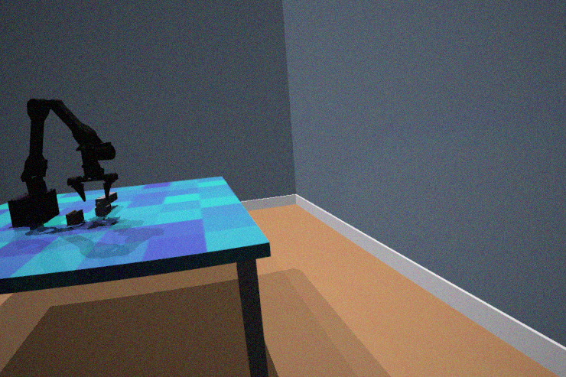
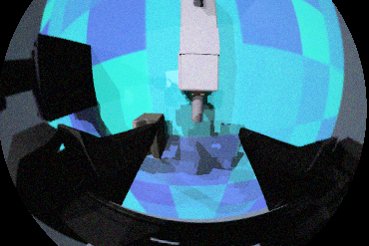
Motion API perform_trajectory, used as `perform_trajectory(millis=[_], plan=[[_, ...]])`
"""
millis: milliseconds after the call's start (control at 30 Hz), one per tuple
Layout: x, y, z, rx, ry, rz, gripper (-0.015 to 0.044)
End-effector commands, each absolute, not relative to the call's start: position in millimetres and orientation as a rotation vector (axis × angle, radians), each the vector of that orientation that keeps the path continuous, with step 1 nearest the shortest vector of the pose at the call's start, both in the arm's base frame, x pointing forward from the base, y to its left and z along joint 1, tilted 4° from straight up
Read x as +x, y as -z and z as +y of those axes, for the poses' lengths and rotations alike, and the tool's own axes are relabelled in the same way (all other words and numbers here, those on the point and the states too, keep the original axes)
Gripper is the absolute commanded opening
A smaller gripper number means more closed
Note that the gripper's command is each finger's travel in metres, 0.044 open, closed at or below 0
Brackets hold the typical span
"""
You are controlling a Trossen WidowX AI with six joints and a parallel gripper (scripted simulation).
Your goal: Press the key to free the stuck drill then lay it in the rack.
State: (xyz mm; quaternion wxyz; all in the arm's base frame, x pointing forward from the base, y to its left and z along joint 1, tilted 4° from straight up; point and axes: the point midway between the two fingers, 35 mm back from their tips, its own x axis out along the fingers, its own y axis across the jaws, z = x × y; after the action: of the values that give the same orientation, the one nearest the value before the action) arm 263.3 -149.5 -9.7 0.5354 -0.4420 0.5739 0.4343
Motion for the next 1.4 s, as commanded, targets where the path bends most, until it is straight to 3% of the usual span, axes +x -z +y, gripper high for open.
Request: perform_trajectory(millis=[0, 1367], plan=[[261.3, 12.4, -150.5, -1.075, -1.059, 1.361, 0.0440], [261.8, 62.2, -139.3, -1.074, -1.060, 1.360, 0.0440]])
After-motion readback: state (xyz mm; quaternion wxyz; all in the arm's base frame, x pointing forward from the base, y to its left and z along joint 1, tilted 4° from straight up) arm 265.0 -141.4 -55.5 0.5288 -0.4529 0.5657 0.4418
